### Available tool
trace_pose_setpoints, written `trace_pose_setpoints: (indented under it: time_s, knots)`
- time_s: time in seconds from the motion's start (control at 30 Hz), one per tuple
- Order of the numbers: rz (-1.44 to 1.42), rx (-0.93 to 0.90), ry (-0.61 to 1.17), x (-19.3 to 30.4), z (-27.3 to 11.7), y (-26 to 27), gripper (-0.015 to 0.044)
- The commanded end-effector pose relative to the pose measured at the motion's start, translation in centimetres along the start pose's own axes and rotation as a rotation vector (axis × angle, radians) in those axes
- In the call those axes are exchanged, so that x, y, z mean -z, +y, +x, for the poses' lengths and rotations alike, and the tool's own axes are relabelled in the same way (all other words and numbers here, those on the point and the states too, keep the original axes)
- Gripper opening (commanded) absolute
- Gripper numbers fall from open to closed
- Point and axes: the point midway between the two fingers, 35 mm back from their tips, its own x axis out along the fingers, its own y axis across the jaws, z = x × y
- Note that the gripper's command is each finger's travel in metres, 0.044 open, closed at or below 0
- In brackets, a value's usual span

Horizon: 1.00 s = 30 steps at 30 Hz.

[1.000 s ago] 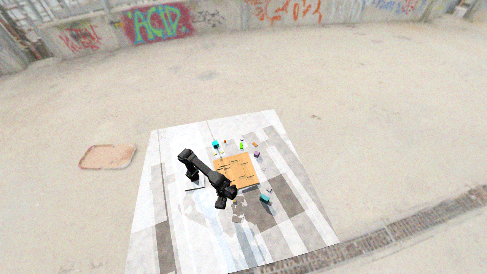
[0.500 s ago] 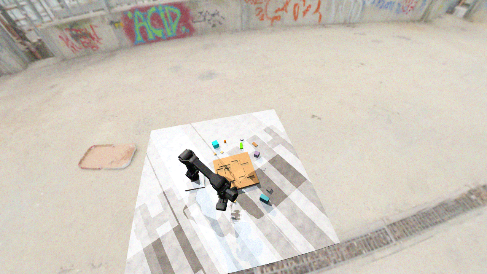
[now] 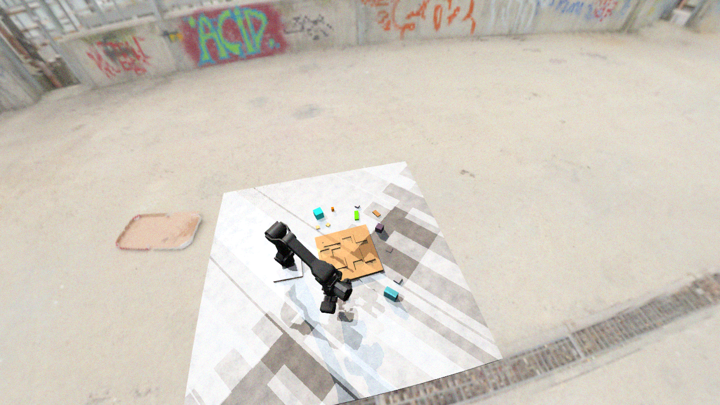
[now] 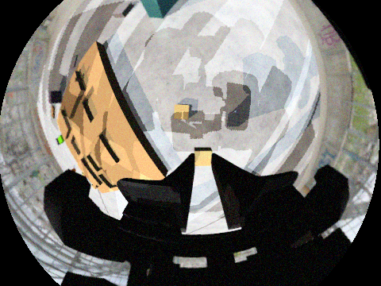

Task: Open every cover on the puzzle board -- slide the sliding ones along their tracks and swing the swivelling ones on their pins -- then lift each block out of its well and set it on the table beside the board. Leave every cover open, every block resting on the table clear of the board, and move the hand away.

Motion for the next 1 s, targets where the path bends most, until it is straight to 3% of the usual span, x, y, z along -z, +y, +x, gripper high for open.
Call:
trace_pose_setpoints:
  time_s: [0.0,0.8,0.97]
  knots:
    - [-0.004,-0.007,0.005,0.1,0.8,0.1,0.008]
    - [-0.004,-0.007,0.005,0.6,4.2,0.4,0.008]
    - [0.0,-0.001,0.003,0.5,3.9,0.2,0.0211]
